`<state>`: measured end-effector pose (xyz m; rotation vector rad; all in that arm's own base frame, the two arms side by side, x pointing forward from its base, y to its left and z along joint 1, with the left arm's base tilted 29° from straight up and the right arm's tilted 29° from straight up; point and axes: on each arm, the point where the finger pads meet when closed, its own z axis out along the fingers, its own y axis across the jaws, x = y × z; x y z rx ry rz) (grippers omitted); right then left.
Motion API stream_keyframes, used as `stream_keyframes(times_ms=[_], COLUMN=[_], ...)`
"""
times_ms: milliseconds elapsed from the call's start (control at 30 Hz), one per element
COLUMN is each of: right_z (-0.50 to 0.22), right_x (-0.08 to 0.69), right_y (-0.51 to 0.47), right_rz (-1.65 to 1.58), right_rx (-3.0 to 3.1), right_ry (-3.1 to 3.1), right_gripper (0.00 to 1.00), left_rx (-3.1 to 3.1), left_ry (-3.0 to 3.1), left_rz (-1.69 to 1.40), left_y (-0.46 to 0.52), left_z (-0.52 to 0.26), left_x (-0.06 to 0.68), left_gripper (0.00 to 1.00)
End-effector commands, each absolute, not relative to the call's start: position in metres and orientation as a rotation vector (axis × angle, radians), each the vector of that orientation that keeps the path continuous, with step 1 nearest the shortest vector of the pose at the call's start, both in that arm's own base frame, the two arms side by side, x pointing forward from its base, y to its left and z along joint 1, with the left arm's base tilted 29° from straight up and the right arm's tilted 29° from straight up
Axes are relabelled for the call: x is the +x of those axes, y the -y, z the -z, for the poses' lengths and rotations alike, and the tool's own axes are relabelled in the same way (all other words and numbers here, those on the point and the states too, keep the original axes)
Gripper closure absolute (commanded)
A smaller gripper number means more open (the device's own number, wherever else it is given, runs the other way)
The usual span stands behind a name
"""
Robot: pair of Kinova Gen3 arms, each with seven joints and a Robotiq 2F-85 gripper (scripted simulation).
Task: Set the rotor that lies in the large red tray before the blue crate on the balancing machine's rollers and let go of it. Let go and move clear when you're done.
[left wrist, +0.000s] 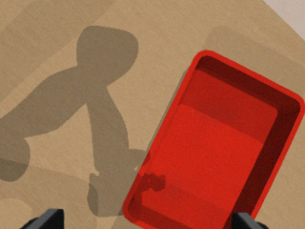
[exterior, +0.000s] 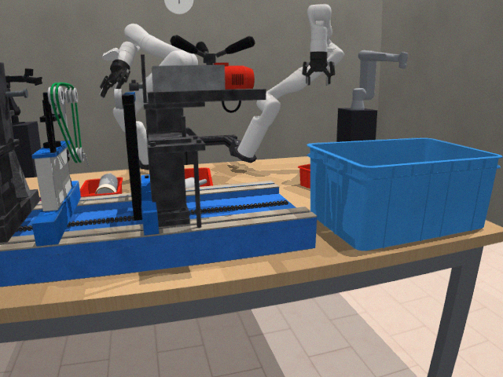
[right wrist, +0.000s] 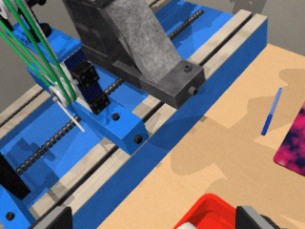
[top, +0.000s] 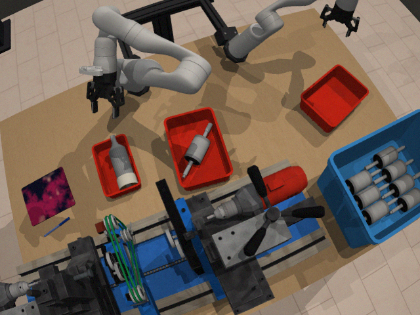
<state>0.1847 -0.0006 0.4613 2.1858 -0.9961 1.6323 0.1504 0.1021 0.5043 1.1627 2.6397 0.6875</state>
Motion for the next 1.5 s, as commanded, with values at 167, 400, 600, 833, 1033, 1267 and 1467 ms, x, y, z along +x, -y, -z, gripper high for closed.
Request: stream_keyframes(times_ms=[167,400,600,833,1033,1267,1467], right_z=[-0.45,-0.437,-0.432,-0.43,-0.424,-0.413,-0.404], right_x=[0.195,0.206,0.21,0.211,0.217,0.226,0.234], right_y=[-0.029,-0.059,-0.073,-0.076,-0.092,-0.119,-0.141], right_rz=[-1.532,-1.427,-1.378,-1.366,-1.308,-1.211,-1.127], right_rx=[2.252,2.316,2.344,2.35,2.382,2.431,2.47], right_ry=[1.026,1.052,1.064,1.066,1.079,1.099,1.115], right_gripper=[0.002,0.002,0.002,0.002,0.002,0.002,0.002], left_rx=[1.163,1.163,1.163,1.163,1.163,1.163,1.163], left_ry=[-2.639,-2.639,-2.639,-2.639,-2.639,-2.639,-2.639], left_rz=[-0.688,-0.688,-0.688,-0.688,-0.688,-0.688,-0.688], left_y=[-0.102,-0.102,-0.102,-0.102,-0.102,-0.102,-0.102], left_z=[-0.504,-0.504,-0.504,-0.504,-0.504,-0.504,-0.504], left_x=[0.15,0.15,0.15,0.15,0.15,0.15,0.15], left_gripper=[0.002,0.002,0.002,0.002,0.002,0.002,0.002])
